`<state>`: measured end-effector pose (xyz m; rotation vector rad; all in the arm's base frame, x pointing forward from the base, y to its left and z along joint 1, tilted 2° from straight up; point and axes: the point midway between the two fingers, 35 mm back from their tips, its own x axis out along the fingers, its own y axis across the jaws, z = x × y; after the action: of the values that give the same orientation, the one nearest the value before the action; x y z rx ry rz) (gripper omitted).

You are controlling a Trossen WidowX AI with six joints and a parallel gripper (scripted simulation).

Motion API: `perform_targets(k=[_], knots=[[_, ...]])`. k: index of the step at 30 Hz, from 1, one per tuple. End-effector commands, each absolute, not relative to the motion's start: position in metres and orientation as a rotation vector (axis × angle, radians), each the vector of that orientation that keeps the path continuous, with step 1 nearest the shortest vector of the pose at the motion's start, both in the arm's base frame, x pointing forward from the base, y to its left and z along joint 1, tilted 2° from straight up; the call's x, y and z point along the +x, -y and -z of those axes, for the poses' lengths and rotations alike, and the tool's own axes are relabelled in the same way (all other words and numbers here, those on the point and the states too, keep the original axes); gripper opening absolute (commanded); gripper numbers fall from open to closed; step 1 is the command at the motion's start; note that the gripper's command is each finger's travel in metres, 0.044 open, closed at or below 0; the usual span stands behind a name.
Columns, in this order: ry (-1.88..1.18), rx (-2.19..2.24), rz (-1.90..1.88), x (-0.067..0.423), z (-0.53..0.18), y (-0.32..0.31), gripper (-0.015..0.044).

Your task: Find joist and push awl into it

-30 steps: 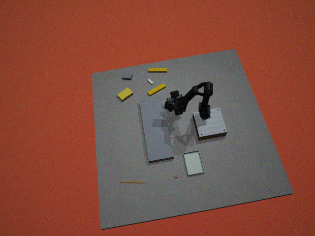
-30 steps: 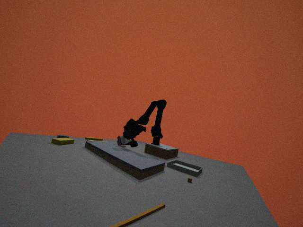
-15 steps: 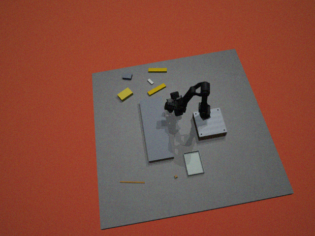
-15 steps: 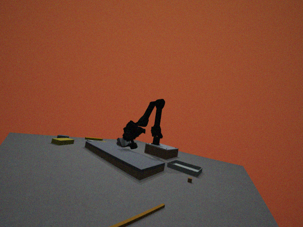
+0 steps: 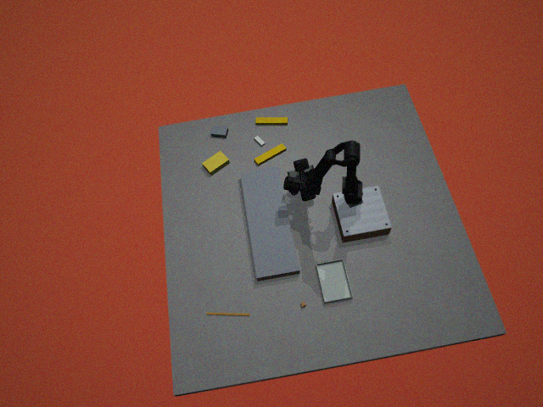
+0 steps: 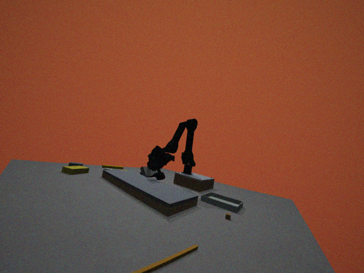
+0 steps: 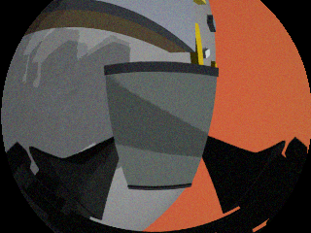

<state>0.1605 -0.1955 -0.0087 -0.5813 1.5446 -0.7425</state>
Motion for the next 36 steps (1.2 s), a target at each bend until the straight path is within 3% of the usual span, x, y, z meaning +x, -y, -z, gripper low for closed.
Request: perform_targets(k=[1, 7, 36], knots=[[-1.546, -0.583, 0.745, 0.160, 0.008, 0.196, 0.0289], [-1.546, -0.583, 0.745, 0.160, 0.008, 0.196, 0.0440], [-1.545, -0.574, 0.736, 0.169, -0.025, 0.167, 0.0440]])
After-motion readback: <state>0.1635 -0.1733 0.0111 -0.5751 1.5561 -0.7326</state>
